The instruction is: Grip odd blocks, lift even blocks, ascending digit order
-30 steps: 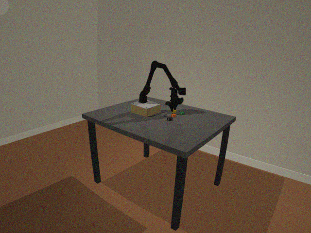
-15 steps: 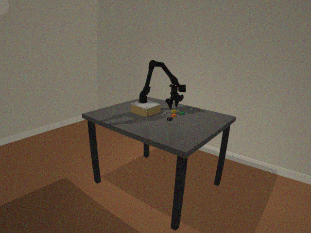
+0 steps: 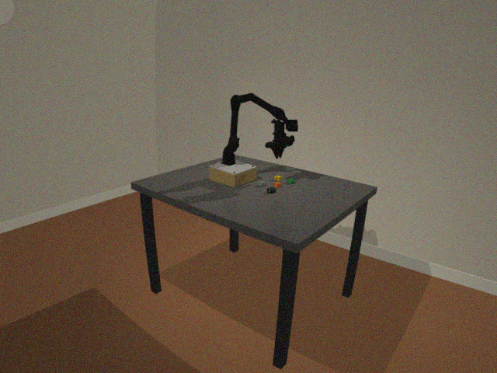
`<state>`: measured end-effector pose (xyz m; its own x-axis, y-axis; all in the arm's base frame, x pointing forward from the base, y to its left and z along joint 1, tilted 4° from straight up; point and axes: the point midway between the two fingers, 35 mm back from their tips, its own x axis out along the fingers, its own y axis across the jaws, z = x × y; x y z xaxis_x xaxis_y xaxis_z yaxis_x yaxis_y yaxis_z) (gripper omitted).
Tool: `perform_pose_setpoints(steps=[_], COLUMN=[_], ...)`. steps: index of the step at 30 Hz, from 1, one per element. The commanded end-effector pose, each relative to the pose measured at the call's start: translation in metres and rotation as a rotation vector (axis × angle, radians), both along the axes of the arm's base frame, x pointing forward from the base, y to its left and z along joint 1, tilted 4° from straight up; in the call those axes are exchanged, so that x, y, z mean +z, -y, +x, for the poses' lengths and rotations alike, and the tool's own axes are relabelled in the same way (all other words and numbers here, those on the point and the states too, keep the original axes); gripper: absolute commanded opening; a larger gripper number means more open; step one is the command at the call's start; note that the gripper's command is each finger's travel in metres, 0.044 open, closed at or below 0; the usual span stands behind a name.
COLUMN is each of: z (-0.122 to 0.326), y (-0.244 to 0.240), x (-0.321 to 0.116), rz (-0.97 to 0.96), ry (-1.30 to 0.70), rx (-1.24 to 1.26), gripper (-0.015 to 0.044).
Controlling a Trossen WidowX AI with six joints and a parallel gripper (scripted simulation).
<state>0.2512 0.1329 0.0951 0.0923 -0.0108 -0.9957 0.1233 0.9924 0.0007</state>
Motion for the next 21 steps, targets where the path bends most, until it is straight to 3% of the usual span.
perform_pose_setpoints(steps=[1, 6, 13, 17, 21], z=[-0.001, 0.006, 0.08, 0.087, 0.094], y=[0.001, 0.001, 0.012, 0.014, 0.014], x=[0.0, 0.001, 0.009, 0.01, -0.041], rz=[-0.007, -0.006, -0.007, -0.008, -0.008], ry=[-0.006, -0.005, 0.002, 0.002, 0.002], rx=[-0.004, -0.002, -0.001, -0.004, -0.004], gripper=[0.012, 0.012, 0.012, 0.012, 0.0225])
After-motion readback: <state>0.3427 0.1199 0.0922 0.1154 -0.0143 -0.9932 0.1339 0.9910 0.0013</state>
